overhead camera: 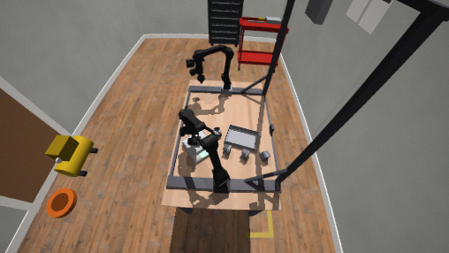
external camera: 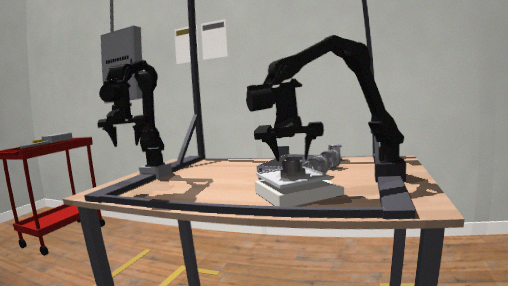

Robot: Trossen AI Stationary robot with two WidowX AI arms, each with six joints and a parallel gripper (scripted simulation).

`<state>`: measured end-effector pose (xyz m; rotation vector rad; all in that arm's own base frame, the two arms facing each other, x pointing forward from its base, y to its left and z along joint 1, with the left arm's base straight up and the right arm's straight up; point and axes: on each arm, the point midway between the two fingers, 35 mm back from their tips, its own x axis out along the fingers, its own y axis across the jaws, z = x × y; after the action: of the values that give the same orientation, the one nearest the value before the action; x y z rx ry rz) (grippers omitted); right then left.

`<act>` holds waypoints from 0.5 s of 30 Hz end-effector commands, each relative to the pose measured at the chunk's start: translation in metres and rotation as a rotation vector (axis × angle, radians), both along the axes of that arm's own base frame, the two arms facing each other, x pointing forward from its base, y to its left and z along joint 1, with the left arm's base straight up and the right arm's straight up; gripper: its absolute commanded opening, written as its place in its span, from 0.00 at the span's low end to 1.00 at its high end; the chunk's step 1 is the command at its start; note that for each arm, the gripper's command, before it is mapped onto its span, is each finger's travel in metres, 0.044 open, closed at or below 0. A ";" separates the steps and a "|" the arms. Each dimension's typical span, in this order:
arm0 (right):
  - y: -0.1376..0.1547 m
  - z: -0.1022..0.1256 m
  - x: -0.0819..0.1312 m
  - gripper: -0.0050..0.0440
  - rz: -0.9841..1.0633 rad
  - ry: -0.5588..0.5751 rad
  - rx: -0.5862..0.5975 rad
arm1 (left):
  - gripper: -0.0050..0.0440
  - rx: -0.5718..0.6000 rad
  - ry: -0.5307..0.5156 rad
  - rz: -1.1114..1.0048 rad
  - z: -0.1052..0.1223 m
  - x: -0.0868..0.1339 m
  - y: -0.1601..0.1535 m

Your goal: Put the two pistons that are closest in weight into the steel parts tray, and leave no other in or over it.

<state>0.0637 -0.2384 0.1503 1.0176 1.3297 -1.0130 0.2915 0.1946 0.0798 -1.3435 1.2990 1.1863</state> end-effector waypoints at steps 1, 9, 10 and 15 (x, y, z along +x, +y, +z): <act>-0.005 0.008 0.001 0.92 -0.001 -0.011 -0.030 | 0.87 0.039 -0.059 0.003 0.029 0.005 0.007; -0.005 0.008 0.001 0.92 -0.001 -0.011 -0.030 | 0.87 0.039 -0.059 0.002 0.039 0.004 0.007; -0.005 0.008 0.001 0.92 -0.001 -0.011 -0.030 | 0.87 0.039 -0.059 0.002 0.040 0.004 0.007; -0.005 0.008 0.001 0.92 -0.001 -0.011 -0.030 | 0.87 0.040 -0.059 0.002 0.049 0.004 0.009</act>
<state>0.0637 -0.2384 0.1503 1.0176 1.3297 -1.0130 0.2917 0.1978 0.1017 -1.3442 1.2981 1.1857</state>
